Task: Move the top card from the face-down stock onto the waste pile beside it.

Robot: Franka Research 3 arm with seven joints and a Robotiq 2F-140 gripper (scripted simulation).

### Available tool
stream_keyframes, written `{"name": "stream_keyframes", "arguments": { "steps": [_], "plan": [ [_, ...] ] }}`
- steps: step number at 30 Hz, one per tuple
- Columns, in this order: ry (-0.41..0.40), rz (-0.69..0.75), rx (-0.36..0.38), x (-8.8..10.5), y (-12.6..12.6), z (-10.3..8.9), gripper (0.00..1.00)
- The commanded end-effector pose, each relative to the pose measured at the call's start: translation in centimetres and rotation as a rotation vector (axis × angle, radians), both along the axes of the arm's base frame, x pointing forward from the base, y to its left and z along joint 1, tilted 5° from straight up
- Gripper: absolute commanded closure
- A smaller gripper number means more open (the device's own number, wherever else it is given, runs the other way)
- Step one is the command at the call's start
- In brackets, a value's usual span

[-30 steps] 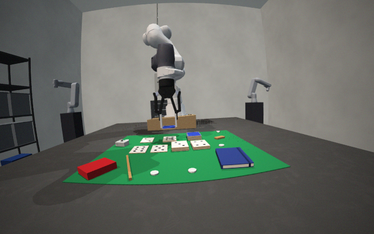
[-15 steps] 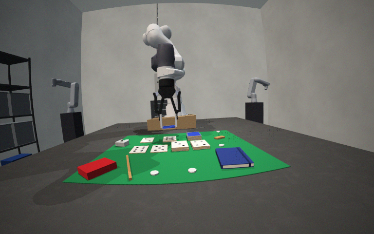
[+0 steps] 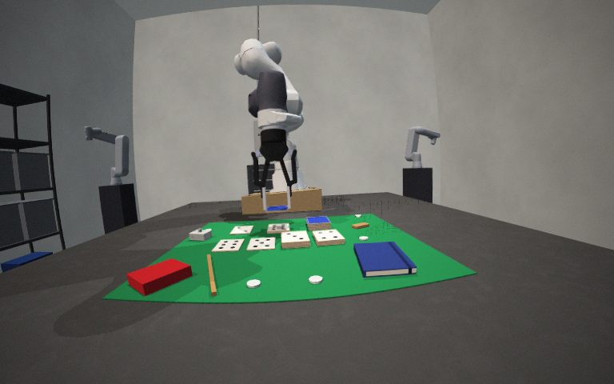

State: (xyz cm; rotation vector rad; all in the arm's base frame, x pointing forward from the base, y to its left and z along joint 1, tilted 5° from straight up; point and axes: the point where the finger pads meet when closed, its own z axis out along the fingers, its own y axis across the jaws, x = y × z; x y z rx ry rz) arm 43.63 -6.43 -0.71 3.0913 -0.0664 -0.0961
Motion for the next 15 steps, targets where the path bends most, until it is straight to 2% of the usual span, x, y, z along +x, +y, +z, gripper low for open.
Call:
{"name": "stream_keyframes", "arguments": {
  "steps": [1,15],
  "plan": [
    [0.001,0.005,-0.001,0.00,-0.07,-0.03,0.57],
    [0.001,0.005,-0.001,-0.03,-0.11,-0.94,0.57]
  ]
}}
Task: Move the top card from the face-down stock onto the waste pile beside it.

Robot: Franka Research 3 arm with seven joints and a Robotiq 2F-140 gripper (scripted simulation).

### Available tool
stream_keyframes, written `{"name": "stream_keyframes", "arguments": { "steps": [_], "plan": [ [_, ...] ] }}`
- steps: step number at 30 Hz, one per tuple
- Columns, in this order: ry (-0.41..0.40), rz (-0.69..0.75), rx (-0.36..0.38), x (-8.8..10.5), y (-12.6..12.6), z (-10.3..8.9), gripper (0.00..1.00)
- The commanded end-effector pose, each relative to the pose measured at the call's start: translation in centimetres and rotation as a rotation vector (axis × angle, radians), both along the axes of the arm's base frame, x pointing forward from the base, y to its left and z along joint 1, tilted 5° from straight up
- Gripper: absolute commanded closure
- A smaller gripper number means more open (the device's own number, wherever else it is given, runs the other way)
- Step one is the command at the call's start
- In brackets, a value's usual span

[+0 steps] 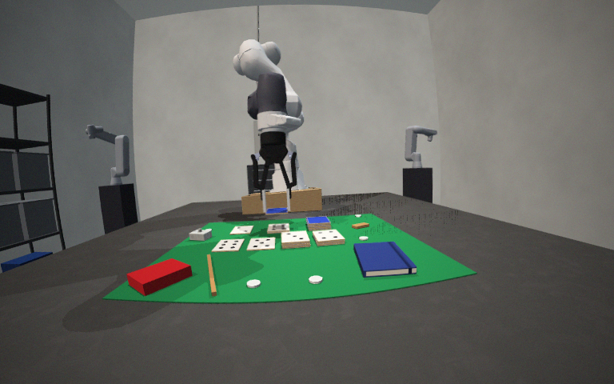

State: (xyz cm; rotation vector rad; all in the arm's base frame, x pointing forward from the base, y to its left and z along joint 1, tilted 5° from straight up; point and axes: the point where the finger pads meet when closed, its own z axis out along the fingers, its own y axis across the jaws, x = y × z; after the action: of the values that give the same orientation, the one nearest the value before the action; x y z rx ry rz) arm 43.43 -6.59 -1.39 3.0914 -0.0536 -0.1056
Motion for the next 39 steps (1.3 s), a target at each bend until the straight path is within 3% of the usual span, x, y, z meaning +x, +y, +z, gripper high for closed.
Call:
{"name": "stream_keyframes", "arguments": {
  "steps": [1,20,39],
  "plan": [
    [-0.005,-0.003,-0.001,0.2,0.0,-0.4,0.57],
    [-0.005,-0.003,-0.001,0.1,-0.1,-3.3,0.57],
    [-0.005,-0.003,-0.001,0.0,-0.1,-4.2,0.57]
  ]
}}
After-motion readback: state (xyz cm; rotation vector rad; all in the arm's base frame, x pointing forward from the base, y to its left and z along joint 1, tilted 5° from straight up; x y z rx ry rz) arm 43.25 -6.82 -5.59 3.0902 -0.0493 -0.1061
